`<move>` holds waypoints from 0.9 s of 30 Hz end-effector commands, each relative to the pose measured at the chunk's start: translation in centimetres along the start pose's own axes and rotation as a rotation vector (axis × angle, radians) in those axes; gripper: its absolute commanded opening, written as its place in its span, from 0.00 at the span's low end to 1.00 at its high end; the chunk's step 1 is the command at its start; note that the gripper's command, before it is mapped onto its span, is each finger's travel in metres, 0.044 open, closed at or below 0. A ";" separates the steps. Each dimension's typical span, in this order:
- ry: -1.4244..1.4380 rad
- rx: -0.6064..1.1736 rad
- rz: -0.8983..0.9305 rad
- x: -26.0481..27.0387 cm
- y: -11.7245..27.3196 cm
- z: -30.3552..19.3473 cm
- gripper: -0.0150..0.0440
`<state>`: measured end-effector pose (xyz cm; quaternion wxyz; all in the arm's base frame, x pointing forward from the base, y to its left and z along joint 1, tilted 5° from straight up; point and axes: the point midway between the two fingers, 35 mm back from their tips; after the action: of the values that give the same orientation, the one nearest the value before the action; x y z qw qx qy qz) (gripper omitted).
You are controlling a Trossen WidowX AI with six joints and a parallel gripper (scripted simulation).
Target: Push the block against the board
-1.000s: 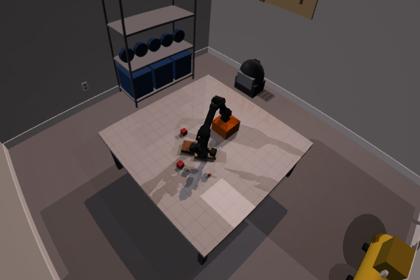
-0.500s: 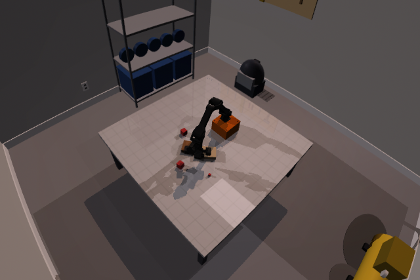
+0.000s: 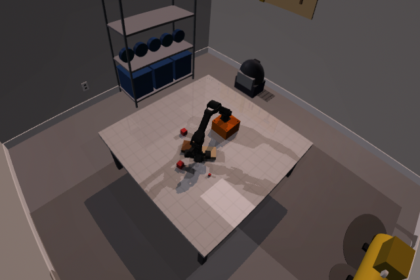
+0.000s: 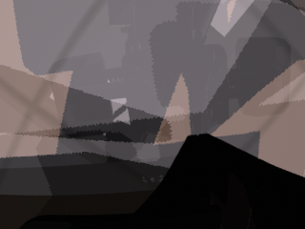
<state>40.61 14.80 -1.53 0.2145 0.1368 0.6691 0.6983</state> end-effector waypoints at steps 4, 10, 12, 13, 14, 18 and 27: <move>0.004 -0.003 0.001 0.1 0.0 -0.6 0.25; 0.004 -0.003 0.001 0.2 0.0 -1.2 0.25; 0.004 -0.002 0.001 0.2 0.0 -1.4 0.25; 0.004 -0.002 0.001 0.2 0.0 -1.4 0.25; 0.004 -0.002 0.001 0.2 0.0 -1.5 0.25; 0.005 -0.002 0.002 0.3 0.0 -1.9 0.25; 0.005 -0.001 0.002 0.4 0.0 -2.7 0.25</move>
<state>39.42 13.22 -1.58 0.2145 0.1340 0.6658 0.7019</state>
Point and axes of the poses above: the point midway between the two fingers, 35 mm back from their tips, its own y axis back along the fingers, its own x axis across the jaws, z = x × y, and after that the axes turned 12 degrees about y, right-handed
